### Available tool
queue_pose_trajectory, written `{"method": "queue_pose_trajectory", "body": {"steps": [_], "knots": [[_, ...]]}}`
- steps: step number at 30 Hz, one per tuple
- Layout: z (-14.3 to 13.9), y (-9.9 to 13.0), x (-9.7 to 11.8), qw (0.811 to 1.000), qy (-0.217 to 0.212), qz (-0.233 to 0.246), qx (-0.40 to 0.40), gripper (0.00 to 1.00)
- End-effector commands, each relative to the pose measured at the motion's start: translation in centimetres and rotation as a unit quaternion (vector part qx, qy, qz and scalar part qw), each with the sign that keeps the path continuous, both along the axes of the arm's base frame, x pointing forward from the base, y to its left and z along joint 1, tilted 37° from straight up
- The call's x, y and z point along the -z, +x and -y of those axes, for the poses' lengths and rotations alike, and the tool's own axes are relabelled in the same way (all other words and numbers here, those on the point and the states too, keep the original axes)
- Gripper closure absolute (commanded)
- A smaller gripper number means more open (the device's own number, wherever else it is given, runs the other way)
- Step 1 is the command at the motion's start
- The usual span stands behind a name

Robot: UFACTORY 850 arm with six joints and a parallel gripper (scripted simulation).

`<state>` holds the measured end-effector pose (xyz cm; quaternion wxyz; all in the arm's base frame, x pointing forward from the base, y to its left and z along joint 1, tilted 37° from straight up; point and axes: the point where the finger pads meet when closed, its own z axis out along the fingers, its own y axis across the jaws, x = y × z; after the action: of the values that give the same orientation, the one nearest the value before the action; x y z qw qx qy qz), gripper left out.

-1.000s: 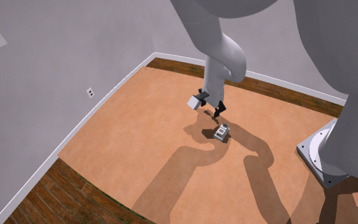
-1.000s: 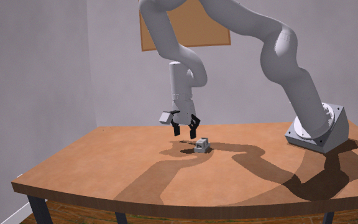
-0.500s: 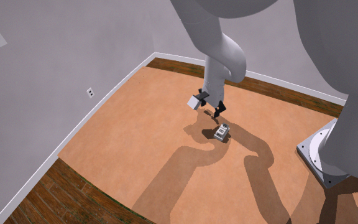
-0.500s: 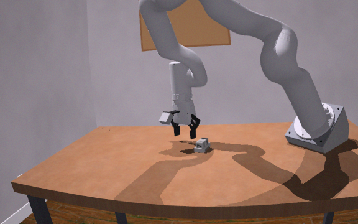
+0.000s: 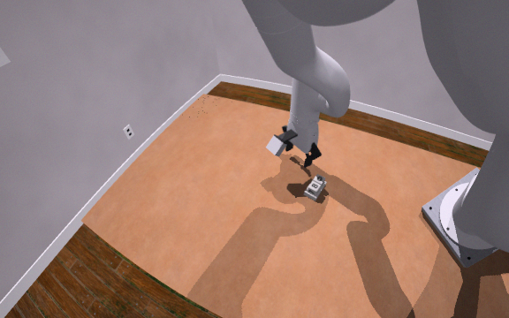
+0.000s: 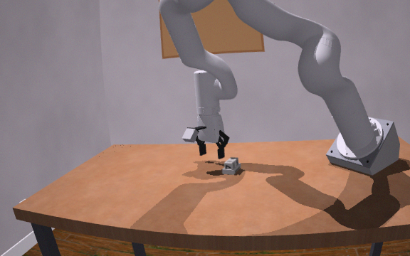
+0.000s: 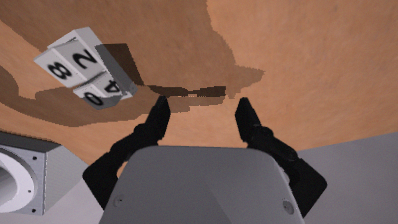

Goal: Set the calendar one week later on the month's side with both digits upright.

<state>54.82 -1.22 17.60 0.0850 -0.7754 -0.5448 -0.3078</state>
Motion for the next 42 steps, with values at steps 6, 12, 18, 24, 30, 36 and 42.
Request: {"method": "queue_pose_trajectory", "body": {"steps": [6,12,18,24,30,36,42], "knots": [[0.0,0.0,-0.1,1.0,0.0,0.001,0.0,0.0],[0.0,0.0,-0.1,1.0,0.0,0.001,0.0,0.0],[0.4,-0.3,-0.7,1.0,0.0,0.001,0.0,0.0],[1.1,-0.8,-1.9,1.0,0.0,0.001,0.0,0.0],[1.5,-1.2,-2.6,1.0,0.0,0.001,0.0,0.0],[1.5,-1.4,-2.4,0.998,0.025,-0.029,0.051,0.0],[1.4,-3.0,-1.7,0.994,0.043,-0.052,0.089,0.0]]}}
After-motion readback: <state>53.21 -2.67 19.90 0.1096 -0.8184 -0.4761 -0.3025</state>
